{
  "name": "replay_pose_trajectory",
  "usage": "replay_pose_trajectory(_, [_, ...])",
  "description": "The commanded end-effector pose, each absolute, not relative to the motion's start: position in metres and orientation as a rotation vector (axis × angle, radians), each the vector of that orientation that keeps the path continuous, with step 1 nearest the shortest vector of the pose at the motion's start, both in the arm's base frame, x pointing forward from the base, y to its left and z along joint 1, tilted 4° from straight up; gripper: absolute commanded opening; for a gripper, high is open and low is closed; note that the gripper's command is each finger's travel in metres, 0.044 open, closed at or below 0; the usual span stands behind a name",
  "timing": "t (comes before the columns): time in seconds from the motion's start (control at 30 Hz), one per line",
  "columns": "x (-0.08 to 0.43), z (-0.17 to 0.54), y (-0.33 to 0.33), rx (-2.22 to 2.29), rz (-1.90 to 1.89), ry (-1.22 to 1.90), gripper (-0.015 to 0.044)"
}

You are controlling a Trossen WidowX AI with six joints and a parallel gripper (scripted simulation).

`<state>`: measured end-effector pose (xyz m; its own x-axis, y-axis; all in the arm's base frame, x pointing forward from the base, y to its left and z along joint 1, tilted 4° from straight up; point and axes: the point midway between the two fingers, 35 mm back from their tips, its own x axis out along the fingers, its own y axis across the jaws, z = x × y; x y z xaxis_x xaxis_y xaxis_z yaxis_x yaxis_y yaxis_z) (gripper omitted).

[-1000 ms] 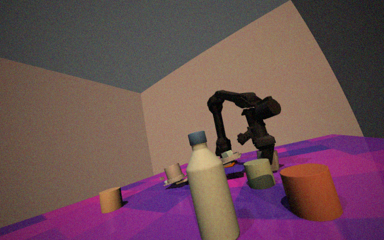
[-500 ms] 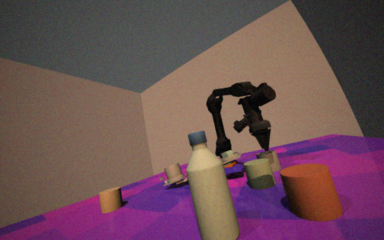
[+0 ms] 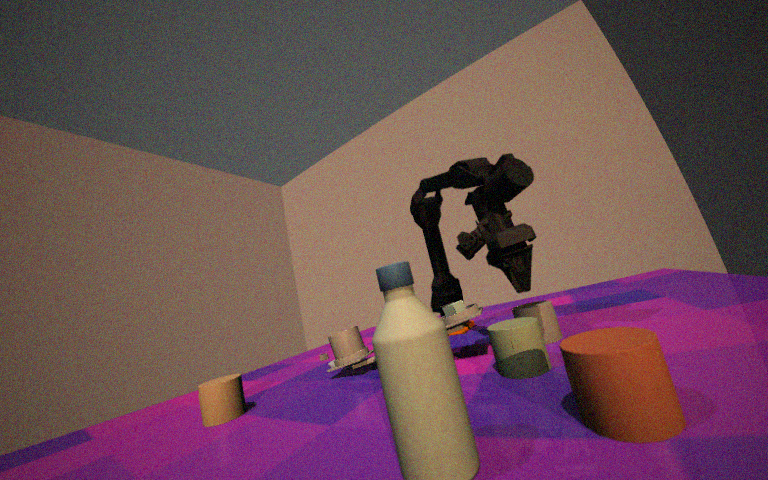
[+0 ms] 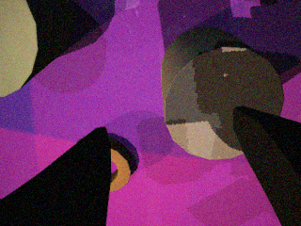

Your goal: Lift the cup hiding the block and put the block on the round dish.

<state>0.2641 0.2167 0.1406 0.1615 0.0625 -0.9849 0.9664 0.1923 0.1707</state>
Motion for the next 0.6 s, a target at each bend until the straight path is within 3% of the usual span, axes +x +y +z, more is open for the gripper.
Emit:
replay_pose_trajectory(0.0, [0.266,0.146,0.211,1.078,-0.828,1.245,0.0260])
replay_pose_trajectory(0.57, [0.275,0.157,0.181,0.623,-0.447,1.362,0.0260])
